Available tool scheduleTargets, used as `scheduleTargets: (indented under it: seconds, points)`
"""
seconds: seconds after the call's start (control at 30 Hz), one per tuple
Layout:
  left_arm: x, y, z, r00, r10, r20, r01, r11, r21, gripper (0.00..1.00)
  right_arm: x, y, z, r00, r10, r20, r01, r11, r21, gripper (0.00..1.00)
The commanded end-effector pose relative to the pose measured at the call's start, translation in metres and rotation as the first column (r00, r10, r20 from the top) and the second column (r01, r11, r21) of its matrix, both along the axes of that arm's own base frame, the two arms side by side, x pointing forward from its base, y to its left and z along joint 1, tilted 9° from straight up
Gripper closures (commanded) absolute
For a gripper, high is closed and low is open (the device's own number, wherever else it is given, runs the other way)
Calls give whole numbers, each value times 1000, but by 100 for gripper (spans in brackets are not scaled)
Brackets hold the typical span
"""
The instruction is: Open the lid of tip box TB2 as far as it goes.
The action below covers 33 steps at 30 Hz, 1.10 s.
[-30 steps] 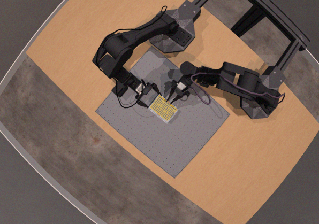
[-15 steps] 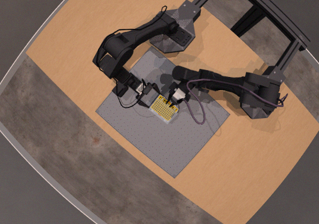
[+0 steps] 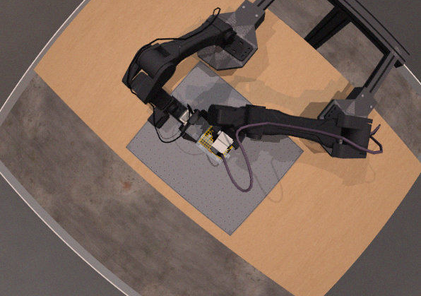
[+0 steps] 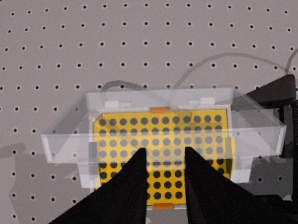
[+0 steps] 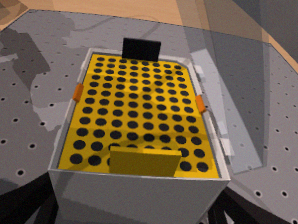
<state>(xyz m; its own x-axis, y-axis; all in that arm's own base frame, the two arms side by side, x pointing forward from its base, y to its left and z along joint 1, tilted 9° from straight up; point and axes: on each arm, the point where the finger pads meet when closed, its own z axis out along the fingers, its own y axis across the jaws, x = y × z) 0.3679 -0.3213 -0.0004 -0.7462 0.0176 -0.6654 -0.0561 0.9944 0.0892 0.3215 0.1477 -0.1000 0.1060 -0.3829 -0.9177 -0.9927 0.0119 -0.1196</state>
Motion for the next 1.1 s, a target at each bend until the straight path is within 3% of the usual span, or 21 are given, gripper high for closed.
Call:
scheduleTargets:
  seconds: [0.0,0.93,1.07]
  points:
    - [0,-4,7,989,23,-146,-22,1000,10,88,-1,1,-1,1000,-4,-15,4,1000,14,16]
    - [-1,-6,10,991,19,-134,-18,1000,5,88,-1,1,-1,1000,-4,-15,4,1000,14,16]
    - [11,-10,26,996,37,-76,-39,999,-33,88,-1,1,-1,1000,-4,-15,4,1000,14,16]
